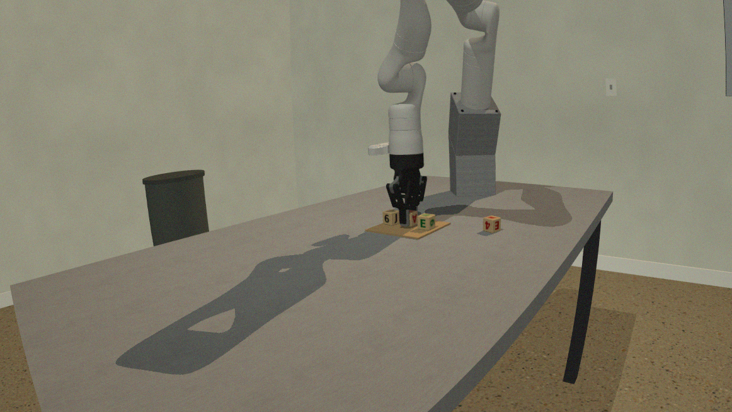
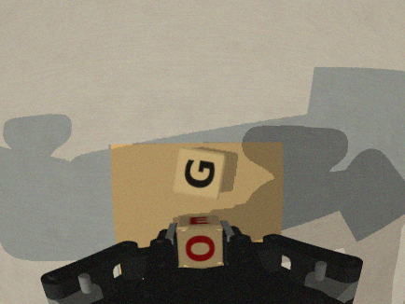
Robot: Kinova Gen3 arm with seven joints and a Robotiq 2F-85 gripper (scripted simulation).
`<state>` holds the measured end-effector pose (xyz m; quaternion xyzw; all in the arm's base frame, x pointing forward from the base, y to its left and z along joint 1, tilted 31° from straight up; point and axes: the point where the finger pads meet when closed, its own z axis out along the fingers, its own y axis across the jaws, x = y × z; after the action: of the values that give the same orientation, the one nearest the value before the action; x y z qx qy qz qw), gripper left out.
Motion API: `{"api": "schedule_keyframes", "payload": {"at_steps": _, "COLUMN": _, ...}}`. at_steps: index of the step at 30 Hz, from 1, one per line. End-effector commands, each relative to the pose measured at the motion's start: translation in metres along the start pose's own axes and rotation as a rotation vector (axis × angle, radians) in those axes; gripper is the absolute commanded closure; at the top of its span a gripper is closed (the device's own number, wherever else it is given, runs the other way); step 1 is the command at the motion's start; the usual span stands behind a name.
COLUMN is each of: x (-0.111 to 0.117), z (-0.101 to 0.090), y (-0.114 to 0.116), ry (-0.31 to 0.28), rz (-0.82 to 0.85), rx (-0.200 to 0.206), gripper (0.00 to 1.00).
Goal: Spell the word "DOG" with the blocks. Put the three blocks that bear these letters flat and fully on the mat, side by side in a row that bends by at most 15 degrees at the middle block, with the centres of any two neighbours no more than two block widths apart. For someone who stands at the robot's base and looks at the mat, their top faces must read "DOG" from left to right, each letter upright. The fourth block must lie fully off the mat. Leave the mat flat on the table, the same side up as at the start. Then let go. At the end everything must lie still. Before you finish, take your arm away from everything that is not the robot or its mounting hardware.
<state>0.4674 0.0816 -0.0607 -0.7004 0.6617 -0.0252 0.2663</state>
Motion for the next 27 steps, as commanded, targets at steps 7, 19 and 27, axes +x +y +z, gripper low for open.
{"api": "schedule_keyframes", "payload": {"at_steps": 7, "x": -0.0016, "z": -0.0002, "y": -0.0012, "ry": -0.004, "rz": -0.018, "rx": 0.001, "gripper": 0.74}}
{"api": "schedule_keyframes", "payload": {"at_steps": 19, "x": -0.0016, "z": 0.0002, "y": -0.0015, "ry": -0.004, "rz": -0.018, "rx": 0.002, "gripper": 0.74}}
{"api": "schedule_keyframes", "payload": {"at_steps": 27, "x": -0.0017, "z": 0.002, "y": -0.0019, "ry": -0.004, "rz": -0.018, "rx": 0.002, "gripper": 0.74}}
